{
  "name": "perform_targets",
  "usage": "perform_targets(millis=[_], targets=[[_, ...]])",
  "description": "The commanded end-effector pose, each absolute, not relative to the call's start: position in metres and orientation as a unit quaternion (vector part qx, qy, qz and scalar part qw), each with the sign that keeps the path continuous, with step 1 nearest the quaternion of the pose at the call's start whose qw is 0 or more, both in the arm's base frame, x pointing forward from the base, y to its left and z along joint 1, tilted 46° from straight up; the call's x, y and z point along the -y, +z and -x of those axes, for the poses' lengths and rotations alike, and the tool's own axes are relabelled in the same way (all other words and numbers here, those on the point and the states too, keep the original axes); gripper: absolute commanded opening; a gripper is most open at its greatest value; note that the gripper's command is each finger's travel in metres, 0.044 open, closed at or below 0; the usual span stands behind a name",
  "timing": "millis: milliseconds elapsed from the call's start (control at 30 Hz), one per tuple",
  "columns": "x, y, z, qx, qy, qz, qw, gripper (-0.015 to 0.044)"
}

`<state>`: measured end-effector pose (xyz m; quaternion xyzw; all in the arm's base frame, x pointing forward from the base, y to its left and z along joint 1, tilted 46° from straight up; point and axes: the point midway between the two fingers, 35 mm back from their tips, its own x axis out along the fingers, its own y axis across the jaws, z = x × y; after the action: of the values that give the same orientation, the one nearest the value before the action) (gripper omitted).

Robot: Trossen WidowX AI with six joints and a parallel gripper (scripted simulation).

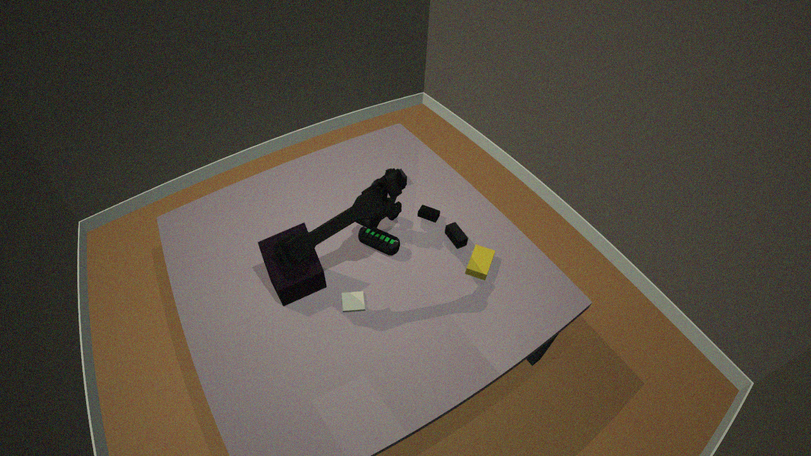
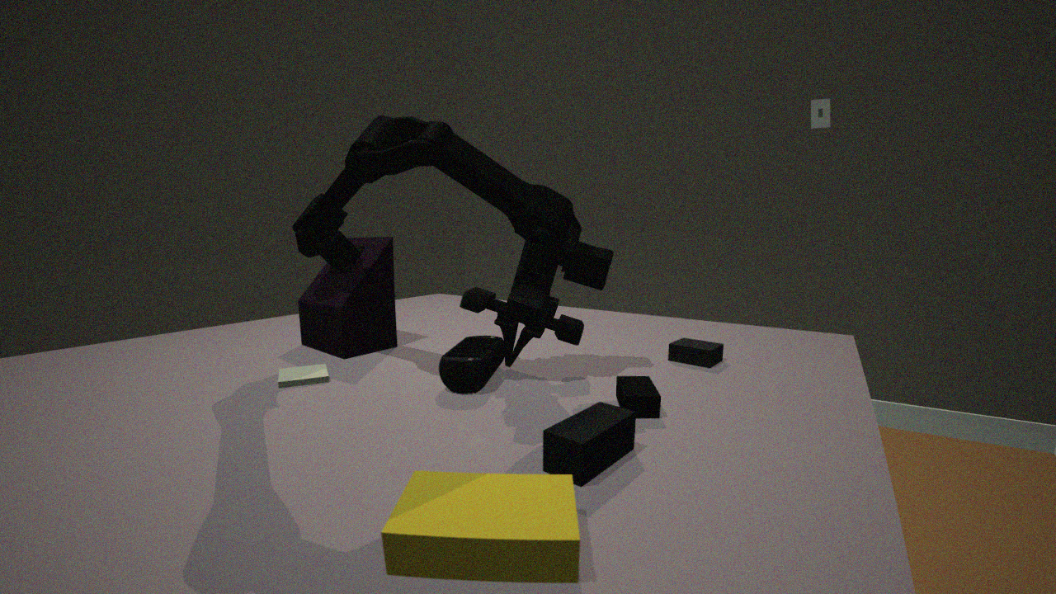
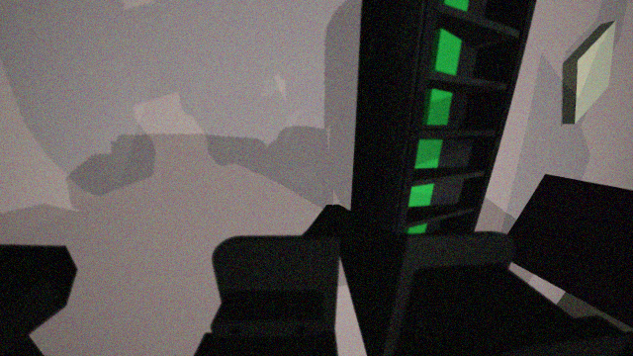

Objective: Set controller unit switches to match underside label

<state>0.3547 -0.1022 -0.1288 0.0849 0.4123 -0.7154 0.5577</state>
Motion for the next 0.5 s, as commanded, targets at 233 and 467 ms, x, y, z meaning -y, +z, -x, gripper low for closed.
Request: perform_targets(millis=[233,467], targets=[[0.105,-0.124,-0.343,-0.415,-0.715,-0.080,0.557,0.0000],[0.064,-0.096,-0.370,-0.415,-0.714,-0.082,0.558,0.0000]])
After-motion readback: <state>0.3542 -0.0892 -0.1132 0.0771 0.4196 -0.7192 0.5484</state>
